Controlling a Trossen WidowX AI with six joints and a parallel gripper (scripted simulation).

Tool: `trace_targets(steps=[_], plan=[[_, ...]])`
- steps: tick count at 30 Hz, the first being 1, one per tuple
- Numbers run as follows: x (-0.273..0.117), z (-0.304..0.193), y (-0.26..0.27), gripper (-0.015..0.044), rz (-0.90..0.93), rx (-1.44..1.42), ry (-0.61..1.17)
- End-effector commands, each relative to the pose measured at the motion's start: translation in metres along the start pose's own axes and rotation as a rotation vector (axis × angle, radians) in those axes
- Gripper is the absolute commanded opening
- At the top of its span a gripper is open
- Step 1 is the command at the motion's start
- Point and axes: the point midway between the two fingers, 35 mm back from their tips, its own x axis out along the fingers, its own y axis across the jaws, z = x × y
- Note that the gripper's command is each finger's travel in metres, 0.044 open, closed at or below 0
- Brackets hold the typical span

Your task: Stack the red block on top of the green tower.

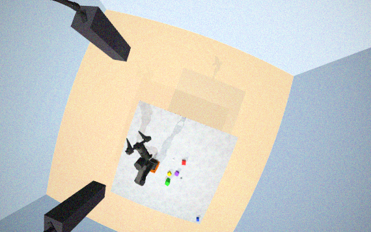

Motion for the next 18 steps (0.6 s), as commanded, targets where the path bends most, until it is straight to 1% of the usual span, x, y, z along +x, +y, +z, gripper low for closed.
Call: trace_targets(steps=[1, 6, 10, 15, 18], plan=[[0.009, 0.011, 0.032, 0.044, 0.102, 0.056, -0.016], [0.019, 0.025, 0.085, 0.044, 0.257, 0.187, -0.045], [0.017, 0.035, 0.152, 0.044, 0.434, 0.315, -0.01], [-0.001, 0.051, 0.226, 0.044, 0.663, 0.504, 0.02], [-0.018, 0.056, 0.265, 0.044, 0.782, 0.628, 0.082]])
